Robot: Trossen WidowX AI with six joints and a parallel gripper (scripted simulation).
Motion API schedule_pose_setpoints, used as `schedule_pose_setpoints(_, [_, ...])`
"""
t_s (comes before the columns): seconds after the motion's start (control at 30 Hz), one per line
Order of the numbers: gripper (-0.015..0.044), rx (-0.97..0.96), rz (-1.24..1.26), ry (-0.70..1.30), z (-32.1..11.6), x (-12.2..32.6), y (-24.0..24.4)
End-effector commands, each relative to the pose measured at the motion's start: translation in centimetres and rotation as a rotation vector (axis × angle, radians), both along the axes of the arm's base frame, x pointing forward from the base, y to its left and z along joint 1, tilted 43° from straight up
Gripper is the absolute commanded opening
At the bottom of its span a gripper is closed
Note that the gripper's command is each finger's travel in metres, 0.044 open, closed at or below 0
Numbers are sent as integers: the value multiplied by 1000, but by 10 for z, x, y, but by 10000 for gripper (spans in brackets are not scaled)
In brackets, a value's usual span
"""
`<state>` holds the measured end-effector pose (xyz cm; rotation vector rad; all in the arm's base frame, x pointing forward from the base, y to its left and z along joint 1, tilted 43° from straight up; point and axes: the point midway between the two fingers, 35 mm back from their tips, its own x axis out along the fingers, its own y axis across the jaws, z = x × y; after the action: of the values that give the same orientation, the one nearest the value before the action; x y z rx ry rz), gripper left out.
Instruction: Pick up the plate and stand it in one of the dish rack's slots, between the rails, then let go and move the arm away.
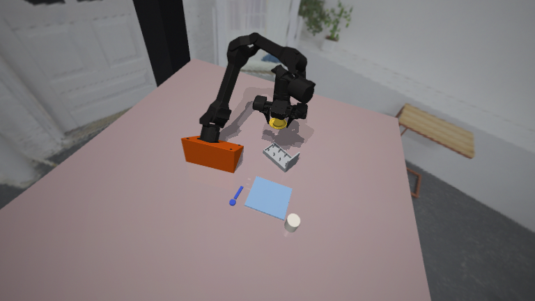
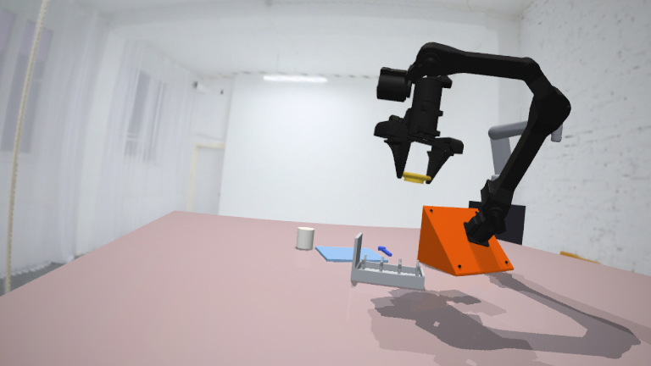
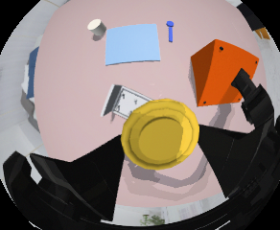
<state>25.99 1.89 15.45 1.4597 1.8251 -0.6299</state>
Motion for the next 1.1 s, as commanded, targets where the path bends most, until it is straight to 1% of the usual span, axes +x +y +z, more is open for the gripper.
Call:
schedule_pose_setpoints(0.0, [0,-8,-106,83,7,-14,11])
schedule_pose_setpoints(0.33, [0,-33,-373,287,23,-48,35])
schedule_pose_setpoints(0.43, [0,-36,-411,317,25,-54,38])
schedule_pose_setpoints(0.67, [0,-49,-401,312,23,-54,39])
schedule_pose_setpoints(1.07, [0,-264,-232,192,-13,-66,49])
